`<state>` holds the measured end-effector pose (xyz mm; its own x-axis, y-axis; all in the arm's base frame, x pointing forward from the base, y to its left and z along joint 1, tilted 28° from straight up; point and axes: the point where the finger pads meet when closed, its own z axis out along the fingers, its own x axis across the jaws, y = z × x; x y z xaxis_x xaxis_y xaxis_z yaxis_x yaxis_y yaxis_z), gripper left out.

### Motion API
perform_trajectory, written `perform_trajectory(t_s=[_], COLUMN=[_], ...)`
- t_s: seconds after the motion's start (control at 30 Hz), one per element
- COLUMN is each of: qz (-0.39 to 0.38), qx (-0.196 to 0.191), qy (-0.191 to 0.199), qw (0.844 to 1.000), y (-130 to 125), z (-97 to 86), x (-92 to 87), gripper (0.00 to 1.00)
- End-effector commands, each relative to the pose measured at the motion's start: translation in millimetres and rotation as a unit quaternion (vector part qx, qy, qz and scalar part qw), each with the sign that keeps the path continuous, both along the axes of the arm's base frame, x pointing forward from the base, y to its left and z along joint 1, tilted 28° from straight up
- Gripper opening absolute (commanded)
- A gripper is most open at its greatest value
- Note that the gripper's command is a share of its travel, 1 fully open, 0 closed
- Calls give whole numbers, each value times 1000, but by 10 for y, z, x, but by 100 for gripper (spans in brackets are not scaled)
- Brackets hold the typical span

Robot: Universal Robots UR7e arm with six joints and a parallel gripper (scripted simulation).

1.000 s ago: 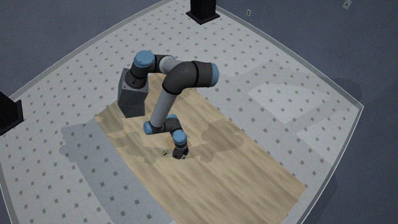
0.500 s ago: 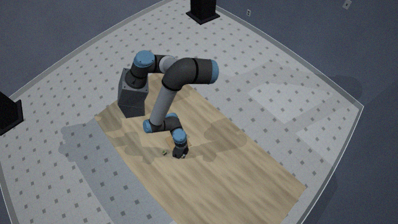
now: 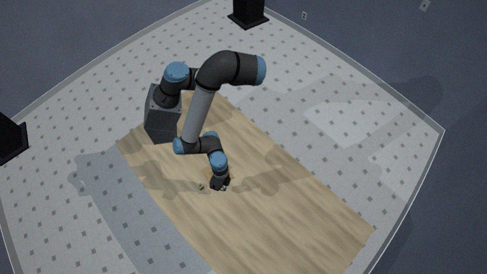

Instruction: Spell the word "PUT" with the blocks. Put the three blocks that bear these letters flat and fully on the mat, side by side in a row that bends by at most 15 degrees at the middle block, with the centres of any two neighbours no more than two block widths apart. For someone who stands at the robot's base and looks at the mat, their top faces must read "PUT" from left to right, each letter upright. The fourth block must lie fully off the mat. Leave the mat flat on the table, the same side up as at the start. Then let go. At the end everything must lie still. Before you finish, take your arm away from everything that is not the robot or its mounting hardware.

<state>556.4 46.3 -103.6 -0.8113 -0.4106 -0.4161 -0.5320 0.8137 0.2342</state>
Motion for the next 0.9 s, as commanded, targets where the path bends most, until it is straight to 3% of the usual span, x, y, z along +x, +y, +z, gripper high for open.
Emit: perform_trajectory(t_s=[0.0, 0.5, 0.6, 0.7, 0.87], qz=[0, 0, -19, -65, -93], qx=[1, 1, 6, 19, 26], qy=[3, 3, 11, 33, 46], qw=[1000, 1000, 1000, 997, 994], y=[-80, -93, -105, -114, -114], z=[162, 192, 170, 113, 82], x=[-73, -77, -168, -382, -515], gripper=[57, 57, 57, 57, 57])
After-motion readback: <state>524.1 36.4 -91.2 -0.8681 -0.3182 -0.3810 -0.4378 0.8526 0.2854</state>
